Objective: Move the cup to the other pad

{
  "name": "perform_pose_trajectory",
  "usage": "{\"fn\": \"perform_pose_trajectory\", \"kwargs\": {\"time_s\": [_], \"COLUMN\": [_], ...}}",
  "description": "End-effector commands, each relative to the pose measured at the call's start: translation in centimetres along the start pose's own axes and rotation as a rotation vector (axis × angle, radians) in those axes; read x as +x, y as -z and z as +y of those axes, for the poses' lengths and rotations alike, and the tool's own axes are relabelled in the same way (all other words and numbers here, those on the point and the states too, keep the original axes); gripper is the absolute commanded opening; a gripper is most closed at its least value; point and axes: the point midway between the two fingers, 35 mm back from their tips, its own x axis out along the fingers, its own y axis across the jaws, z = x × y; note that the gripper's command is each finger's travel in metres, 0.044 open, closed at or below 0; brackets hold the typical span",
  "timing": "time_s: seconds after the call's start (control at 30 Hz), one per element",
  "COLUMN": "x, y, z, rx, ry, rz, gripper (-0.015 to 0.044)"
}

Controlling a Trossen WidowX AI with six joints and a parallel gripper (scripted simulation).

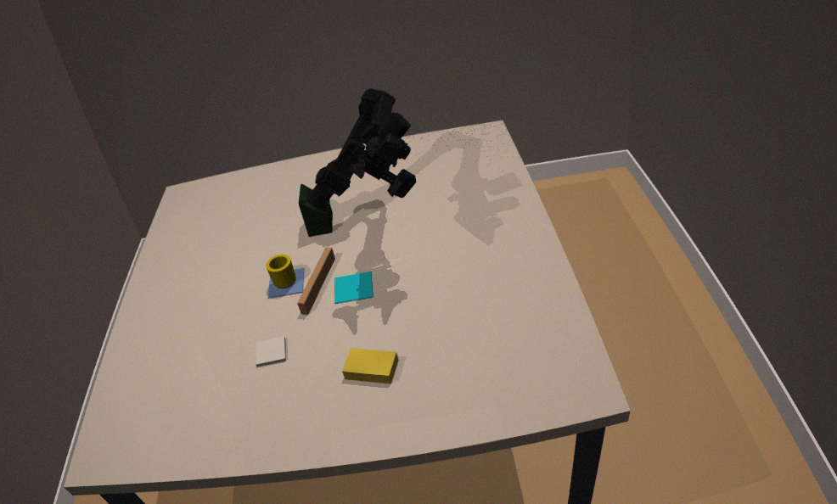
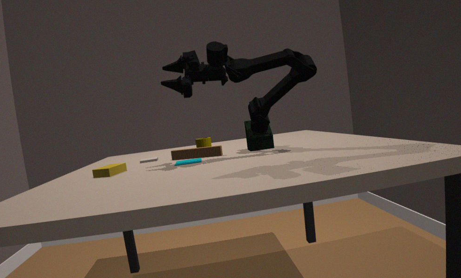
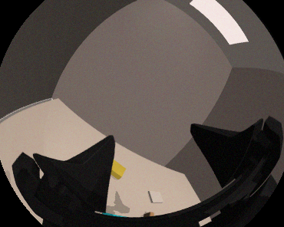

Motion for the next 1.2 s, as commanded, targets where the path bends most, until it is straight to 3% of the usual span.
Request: {"fn": "perform_pose_trajectory", "kwargs": {"time_s": [0.0,0.27,0.57,0.73,0.9,1.17], "x": [0.2,3.2,-1.4,-5.8,-9.7,-10.5], "y": [0.3,13.7,27.2,31.7,33.9,34.2], "z": [-0.1,-4.5,-8.6,-9.2,-9.0,-9.1], "rx": [-0.012,-0.428,-0.529,-0.400,-0.190,-0.158], "ry": [0.001,-0.116,-0.604,-0.938,-1.212,-1.241], "rz": [0.013,0.586,1.091,1.170,1.081,1.058], "gripper": [0.0374,0.0166,0.0166,0.0166,0.0166,0.0166]}}
